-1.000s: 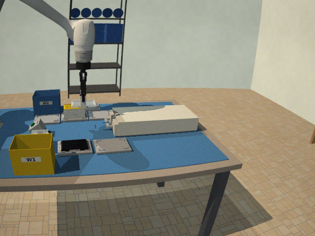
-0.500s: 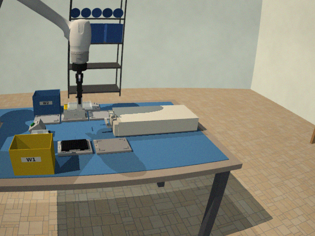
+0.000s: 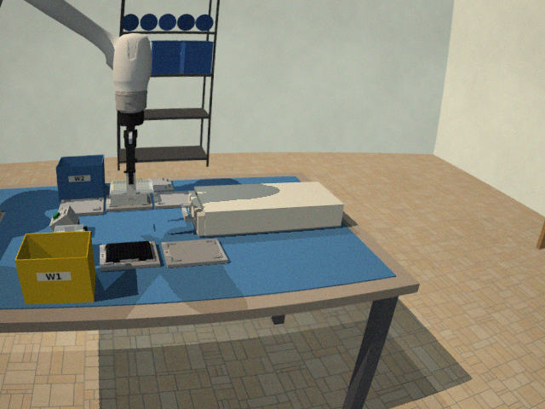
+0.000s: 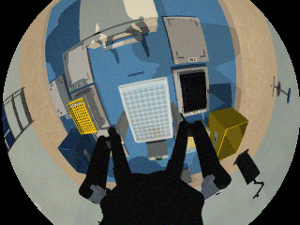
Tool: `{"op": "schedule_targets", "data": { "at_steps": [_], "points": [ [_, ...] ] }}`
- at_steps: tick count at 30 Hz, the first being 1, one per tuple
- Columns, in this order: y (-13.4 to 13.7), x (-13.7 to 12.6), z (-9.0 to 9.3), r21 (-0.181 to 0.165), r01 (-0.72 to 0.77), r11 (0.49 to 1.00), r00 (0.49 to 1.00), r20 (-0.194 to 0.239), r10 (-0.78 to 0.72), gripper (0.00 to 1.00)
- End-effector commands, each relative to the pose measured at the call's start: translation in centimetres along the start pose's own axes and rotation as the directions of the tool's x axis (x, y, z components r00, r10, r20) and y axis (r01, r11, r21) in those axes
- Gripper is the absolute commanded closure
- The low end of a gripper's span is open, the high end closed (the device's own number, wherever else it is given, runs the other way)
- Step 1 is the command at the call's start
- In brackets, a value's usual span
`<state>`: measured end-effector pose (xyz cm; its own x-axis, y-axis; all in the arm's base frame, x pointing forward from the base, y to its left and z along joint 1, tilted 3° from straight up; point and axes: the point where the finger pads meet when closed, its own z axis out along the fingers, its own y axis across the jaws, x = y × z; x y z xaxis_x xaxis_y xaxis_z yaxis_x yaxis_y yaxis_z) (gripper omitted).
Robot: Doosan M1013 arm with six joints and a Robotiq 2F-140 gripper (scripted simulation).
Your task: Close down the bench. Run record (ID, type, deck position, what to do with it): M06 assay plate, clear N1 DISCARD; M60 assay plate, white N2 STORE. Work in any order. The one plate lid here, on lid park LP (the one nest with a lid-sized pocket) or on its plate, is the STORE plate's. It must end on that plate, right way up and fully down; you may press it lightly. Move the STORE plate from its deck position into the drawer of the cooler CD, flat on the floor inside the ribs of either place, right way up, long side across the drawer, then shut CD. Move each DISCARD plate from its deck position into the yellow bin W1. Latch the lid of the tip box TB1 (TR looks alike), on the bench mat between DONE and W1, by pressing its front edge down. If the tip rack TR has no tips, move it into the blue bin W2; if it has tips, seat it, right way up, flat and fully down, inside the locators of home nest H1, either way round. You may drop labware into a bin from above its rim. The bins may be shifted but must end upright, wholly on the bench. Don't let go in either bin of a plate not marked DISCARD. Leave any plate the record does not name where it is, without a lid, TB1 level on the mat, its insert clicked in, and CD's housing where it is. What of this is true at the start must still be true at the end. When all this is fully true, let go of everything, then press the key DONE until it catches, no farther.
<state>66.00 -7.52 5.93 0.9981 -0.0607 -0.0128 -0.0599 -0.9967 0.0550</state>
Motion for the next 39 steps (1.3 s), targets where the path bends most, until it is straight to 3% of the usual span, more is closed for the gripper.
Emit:
{"op": "schedule_targets", "data": {
  "at_steps": [1, 39],
  "points": [
    [0.5, -0.3, 0.0, 0.000, 0.000, 1.000, 1.000, 0.000, 0.000, 1.00],
    [7.9, -5.5, 0.0, 0.000, 0.000, 1.000, 1.000, 0.000, 0.000, 1.00]
  ]
}}
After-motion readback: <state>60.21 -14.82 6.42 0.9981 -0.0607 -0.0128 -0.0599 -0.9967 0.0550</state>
